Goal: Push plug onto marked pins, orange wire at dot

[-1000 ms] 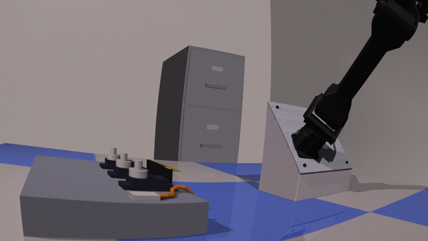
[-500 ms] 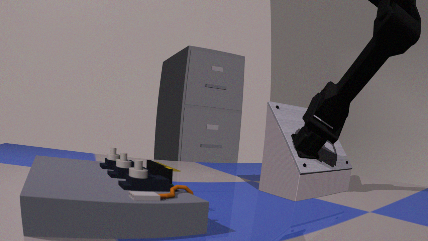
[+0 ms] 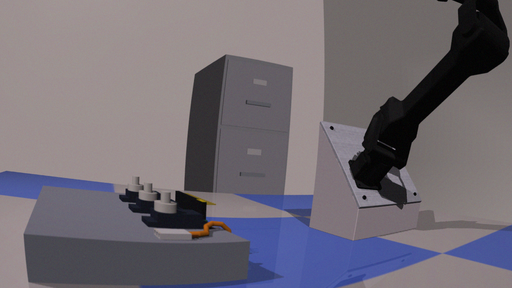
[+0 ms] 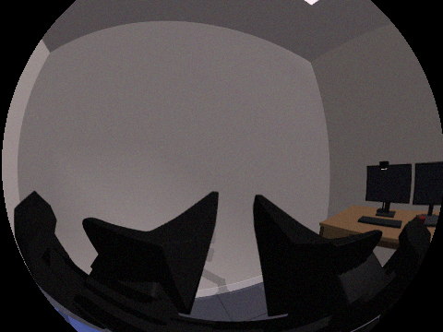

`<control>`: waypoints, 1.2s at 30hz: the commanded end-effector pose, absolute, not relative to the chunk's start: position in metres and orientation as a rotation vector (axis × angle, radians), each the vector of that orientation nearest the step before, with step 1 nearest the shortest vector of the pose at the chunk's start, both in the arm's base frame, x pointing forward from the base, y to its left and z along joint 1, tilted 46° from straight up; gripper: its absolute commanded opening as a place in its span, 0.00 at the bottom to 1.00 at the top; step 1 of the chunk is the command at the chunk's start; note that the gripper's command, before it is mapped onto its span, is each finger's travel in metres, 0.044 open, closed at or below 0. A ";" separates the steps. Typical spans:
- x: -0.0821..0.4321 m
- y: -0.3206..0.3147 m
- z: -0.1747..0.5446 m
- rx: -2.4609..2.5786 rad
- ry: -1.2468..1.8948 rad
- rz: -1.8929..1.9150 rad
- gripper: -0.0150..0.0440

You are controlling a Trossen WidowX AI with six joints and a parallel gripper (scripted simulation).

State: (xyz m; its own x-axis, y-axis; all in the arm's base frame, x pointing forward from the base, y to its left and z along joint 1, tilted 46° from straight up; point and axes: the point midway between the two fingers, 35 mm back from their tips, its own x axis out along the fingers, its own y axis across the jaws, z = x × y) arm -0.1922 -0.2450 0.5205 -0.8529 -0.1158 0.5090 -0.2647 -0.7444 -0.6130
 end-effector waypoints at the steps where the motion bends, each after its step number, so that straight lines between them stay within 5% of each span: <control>1: -0.175 -0.258 0.519 0.912 -1.060 2.814 0.45; 36: 0.037 -0.320 0.485 1.801 -0.566 3.627 0.45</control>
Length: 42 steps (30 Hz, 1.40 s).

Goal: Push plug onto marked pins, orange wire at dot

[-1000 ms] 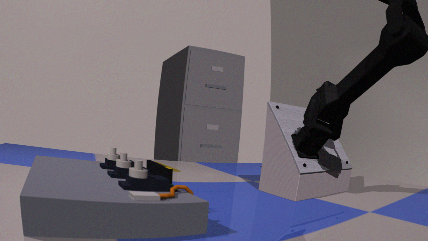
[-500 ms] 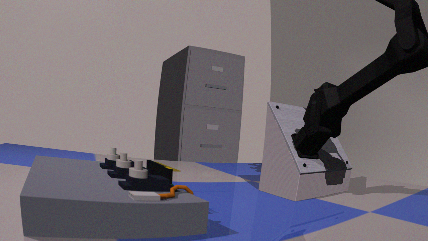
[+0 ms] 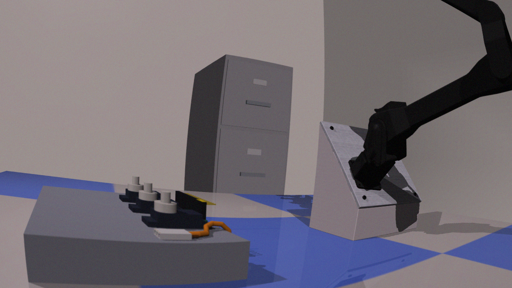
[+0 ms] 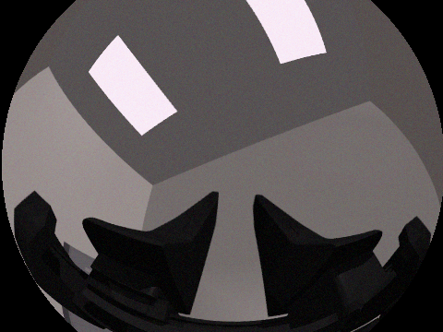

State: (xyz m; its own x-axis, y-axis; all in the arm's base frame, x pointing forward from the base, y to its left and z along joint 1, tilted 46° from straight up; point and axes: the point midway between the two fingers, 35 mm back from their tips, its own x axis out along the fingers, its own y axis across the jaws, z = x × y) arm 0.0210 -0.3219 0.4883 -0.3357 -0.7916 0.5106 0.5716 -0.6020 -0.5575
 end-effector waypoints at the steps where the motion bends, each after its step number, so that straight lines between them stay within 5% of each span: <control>1: 0.044 -0.320 0.483 -0.959 0.285 -1.917 0.45; 42: 0.278 -0.170 0.397 -0.432 -0.146 -0.716 0.45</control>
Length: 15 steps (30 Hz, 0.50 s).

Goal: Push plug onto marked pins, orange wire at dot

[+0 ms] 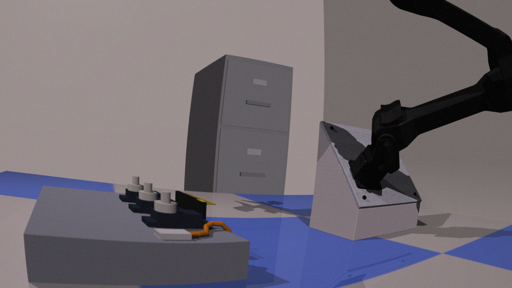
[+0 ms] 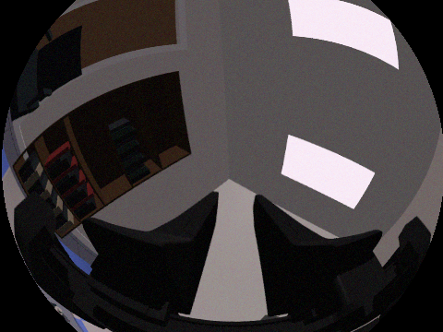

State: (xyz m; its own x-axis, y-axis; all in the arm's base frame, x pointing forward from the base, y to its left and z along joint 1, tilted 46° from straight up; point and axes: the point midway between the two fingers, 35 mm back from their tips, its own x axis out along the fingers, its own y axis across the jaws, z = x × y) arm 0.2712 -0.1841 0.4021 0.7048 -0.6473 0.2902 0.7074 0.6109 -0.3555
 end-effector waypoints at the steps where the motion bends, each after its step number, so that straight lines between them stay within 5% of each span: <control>1: 0.282 -0.164 0.394 -0.417 -0.149 -0.687 0.45; 15: 0.313 -0.069 0.356 -0.170 -0.128 -0.274 0.45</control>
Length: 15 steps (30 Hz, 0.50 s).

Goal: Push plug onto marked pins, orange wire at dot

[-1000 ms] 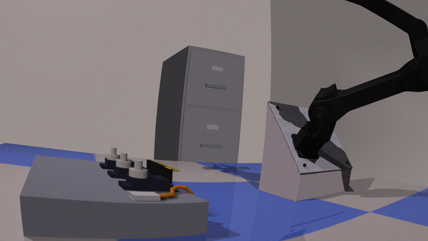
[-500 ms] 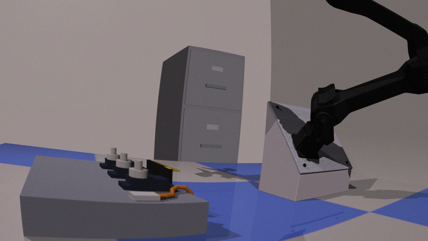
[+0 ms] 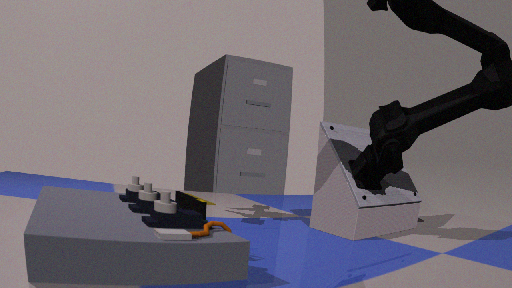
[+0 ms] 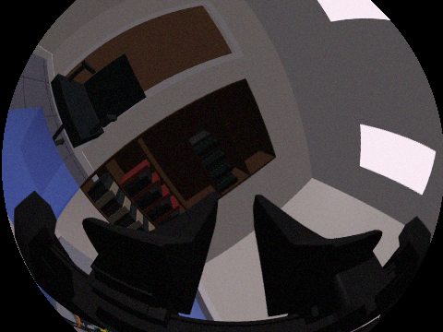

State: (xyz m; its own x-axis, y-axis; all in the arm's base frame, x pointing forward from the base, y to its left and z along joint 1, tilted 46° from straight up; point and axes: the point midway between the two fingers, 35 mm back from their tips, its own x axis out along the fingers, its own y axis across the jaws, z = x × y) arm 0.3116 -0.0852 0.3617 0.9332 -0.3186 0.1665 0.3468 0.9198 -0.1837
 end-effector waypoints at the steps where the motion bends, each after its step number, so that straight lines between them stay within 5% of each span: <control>1: 0.314 -0.062 0.353 -0.152 -0.123 -0.244 0.45; 15: 0.331 0.006 0.312 -0.024 0.049 0.047 0.45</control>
State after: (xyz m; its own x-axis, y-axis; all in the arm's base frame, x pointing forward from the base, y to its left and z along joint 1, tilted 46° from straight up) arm 0.3234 0.0000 0.3205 0.9999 0.0112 0.0061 -0.0111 0.9996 -0.0243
